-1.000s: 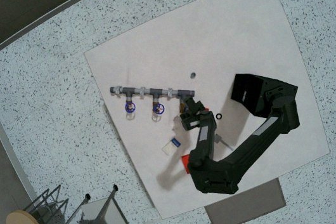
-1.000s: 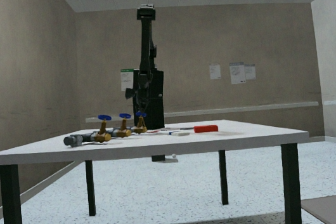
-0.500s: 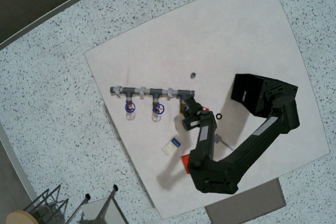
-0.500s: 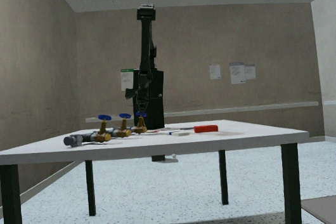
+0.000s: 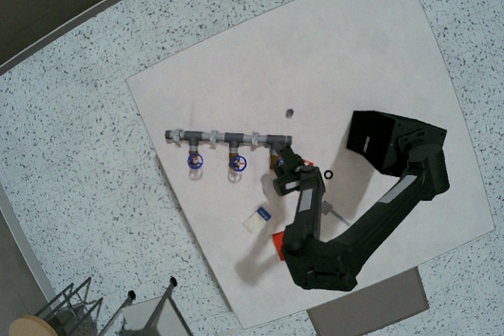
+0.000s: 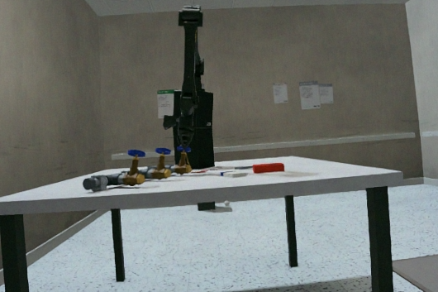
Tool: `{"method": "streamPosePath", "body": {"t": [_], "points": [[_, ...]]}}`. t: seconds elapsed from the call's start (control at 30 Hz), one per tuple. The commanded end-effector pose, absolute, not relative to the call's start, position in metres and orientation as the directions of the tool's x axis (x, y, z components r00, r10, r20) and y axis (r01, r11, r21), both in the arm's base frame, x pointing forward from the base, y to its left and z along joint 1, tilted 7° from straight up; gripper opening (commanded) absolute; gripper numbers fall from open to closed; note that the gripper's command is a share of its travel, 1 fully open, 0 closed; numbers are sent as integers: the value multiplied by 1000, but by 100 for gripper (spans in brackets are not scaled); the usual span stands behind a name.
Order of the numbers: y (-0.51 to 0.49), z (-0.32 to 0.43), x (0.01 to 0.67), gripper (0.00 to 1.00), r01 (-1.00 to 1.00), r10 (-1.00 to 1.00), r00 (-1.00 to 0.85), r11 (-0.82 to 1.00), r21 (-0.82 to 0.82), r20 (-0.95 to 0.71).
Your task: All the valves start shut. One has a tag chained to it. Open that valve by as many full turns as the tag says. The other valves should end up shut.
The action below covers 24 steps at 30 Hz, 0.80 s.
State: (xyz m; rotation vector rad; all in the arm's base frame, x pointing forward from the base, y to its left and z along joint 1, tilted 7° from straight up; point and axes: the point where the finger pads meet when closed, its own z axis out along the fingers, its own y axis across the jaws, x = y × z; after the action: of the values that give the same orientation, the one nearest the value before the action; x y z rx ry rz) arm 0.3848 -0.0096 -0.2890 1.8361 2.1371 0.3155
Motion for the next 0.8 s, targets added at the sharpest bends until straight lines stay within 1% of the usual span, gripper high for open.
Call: {"method": "streamPosePath", "body": {"t": [0.0,0.17,0.37,0.5,0.57,0.77], "points": [[-7,-292,384,0,924,992,-103,123,362,-73],[-7,-292,384,0,921,989,-124,145,360,-82],[-7,-292,384,0,901,966,-228,257,349,-122],[-7,-292,384,0,871,932,-326,362,333,-160],[-7,-292,384,0,871,932,-326,362,333,-160],[-7,-292,384,0,767,818,-525,574,286,-234]]}}
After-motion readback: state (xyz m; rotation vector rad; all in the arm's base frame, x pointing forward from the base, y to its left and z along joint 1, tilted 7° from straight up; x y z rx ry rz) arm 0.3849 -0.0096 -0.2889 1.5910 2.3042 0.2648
